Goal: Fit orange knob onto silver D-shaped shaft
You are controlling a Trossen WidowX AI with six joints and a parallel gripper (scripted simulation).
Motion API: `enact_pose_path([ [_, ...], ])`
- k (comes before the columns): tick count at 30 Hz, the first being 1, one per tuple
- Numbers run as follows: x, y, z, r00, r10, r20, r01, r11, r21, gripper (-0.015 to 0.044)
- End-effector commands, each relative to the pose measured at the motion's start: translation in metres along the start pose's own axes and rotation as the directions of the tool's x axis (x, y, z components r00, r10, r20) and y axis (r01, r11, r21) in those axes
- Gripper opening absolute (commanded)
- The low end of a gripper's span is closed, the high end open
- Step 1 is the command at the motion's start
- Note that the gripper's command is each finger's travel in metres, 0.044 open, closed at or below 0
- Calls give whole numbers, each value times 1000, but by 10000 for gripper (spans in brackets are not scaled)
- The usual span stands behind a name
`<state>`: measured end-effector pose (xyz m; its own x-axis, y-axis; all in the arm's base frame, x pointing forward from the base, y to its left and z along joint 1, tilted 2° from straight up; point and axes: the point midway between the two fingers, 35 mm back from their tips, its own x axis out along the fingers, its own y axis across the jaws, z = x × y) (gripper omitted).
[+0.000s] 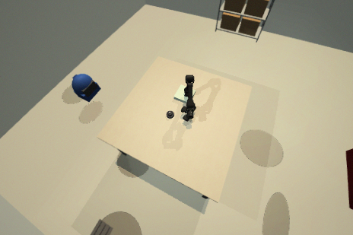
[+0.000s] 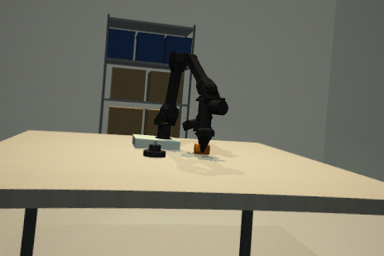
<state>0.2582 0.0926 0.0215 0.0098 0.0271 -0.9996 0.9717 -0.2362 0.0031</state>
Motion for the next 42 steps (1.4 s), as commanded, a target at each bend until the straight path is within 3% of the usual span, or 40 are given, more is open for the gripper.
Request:
enact_pose_path([
  [1,-8,3,-2,1000,11,-12,-11,1000,-3,179],
  [4,-8,3,-2,1000,11,-12,-11,1000,-26,179],
  [18,-8,3,-3,1000,11,-12,-15,876,-482,179],
  [28,-8,3,-3,1000,11,-12,-16,853,-522,179],
  [42,-8,3,-3,1000,11,-12,-16,518,-855,179],
])
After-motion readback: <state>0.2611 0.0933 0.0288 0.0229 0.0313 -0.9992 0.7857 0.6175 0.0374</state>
